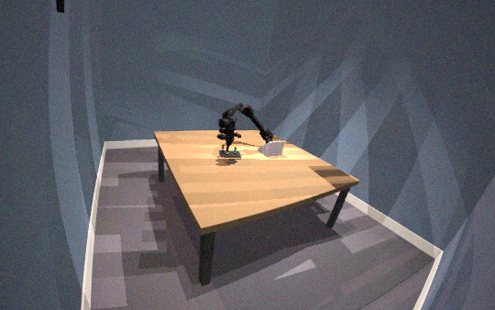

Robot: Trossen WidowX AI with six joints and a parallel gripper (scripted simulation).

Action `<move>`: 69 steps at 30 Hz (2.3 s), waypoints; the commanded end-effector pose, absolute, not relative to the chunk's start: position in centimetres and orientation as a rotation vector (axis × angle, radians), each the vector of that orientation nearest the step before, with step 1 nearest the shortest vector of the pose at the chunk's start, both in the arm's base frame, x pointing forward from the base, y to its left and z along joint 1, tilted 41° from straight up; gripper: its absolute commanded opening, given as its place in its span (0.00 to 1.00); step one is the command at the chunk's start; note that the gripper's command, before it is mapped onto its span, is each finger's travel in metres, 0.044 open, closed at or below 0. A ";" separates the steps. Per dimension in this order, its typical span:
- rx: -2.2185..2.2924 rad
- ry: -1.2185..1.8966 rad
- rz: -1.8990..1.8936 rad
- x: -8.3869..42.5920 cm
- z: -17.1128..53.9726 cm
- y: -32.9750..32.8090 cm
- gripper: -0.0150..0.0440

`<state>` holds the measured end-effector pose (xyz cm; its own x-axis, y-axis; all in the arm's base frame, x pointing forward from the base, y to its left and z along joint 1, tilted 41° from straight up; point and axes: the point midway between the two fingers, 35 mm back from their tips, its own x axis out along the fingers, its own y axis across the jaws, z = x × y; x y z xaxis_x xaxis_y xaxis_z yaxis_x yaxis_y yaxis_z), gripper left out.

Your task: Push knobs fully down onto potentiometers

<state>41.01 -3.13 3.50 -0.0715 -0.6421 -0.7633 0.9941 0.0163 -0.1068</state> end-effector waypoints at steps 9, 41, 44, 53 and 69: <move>0.595 0.768 -1.490 41.0 3.6 -3.2 0.25; 0.595 0.767 -1.490 41.0 3.1 -3.6 0.25; 0.595 0.767 -1.490 41.0 3.0 -3.8 0.25; 0.595 0.767 -1.490 41.0 2.9 -3.8 0.25; 0.595 0.767 -1.490 41.0 2.7 -4.0 0.25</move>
